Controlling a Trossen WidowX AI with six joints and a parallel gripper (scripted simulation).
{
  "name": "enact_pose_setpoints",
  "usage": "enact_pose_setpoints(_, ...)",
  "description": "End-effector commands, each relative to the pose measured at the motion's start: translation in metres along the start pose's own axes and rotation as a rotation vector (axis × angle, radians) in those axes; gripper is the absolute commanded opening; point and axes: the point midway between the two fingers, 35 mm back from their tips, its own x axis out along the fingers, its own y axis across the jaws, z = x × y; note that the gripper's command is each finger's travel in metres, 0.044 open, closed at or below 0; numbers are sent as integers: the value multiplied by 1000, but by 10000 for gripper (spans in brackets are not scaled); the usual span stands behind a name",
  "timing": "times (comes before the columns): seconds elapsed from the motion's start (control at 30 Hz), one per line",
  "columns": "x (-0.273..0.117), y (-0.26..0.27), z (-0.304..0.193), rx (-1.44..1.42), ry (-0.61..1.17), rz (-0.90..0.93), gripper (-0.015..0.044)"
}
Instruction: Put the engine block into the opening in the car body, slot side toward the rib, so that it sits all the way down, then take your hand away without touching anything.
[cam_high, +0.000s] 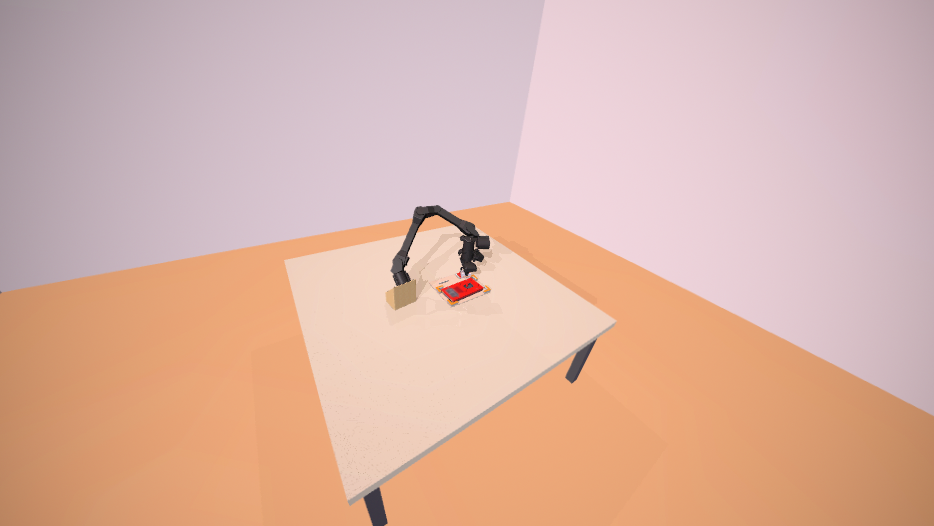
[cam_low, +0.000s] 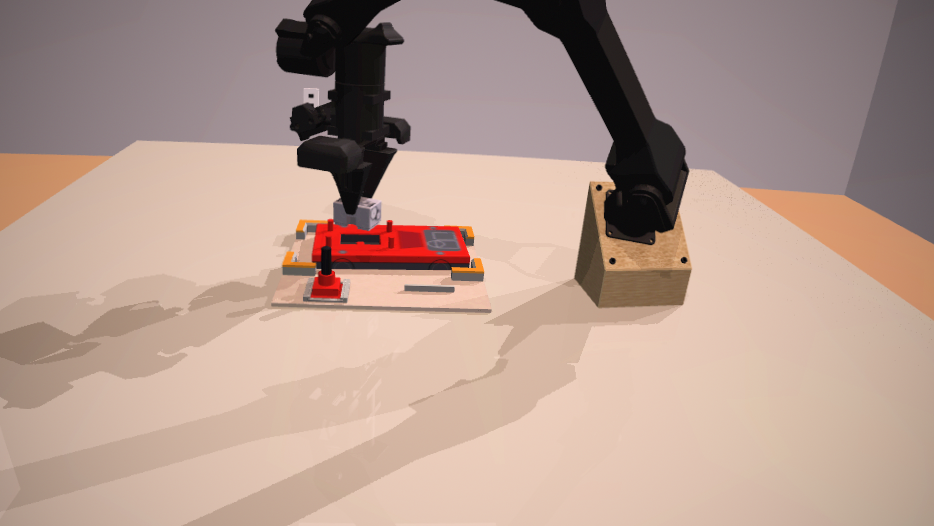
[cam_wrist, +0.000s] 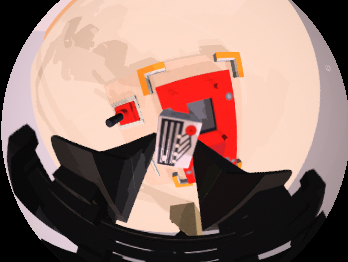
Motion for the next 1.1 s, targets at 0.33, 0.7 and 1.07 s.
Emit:
enact_pose_setpoints(0.33,14,-34,13,-413,-3,-3,0)
enact_pose_setpoints(0.7,16,-36,13,-506,-3,-2,160)
enact_pose_setpoints(1.07,16,-36,13,-470,-3,-2,160)
